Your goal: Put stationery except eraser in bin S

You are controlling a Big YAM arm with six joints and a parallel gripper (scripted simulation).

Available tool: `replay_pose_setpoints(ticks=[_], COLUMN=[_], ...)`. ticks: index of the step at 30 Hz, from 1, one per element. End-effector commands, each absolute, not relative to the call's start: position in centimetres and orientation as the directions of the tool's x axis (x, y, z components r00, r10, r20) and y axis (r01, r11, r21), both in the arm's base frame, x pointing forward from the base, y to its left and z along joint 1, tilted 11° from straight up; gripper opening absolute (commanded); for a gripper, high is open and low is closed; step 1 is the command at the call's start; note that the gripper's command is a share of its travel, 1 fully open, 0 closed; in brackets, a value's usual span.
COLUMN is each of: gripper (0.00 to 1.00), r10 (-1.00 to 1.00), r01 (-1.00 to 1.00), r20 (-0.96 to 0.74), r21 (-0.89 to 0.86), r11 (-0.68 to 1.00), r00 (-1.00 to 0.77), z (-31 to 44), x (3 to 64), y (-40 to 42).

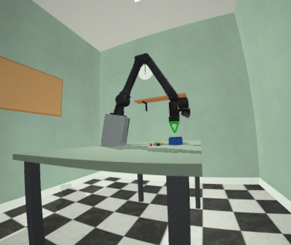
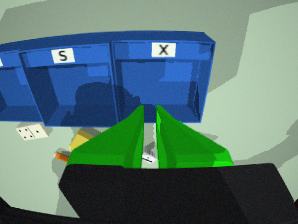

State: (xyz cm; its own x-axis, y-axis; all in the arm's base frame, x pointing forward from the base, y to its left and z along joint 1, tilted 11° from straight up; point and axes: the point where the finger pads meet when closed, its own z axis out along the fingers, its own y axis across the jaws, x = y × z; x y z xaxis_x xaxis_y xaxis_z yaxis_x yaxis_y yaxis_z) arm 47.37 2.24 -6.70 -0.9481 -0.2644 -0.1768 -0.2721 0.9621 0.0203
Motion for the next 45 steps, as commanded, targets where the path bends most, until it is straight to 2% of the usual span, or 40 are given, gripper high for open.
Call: replay_pose_setpoints(ticks=[1, 14, 40, 45], gripper=[0.09, 0.09, 0.09, 0.09], r10=[-0.265, -0.264, -0.265, -0.262], r01=[-0.274, -0.274, -0.275, -0.275], r20=[-0.231, -0.232, -0.221, -0.261], r21=[0.009, 0.015, 0.016, 0.012], r11=[0.962, 0.962, 0.961, 0.961], r00=[-0.936, -0.936, -0.939, -0.929], z=[-4.8, -4.7, -11.6, -9.7], x=[48.1, 46.2, 48.1, 49.2], y=[4.6, 9.9, 10.4, 10.6])
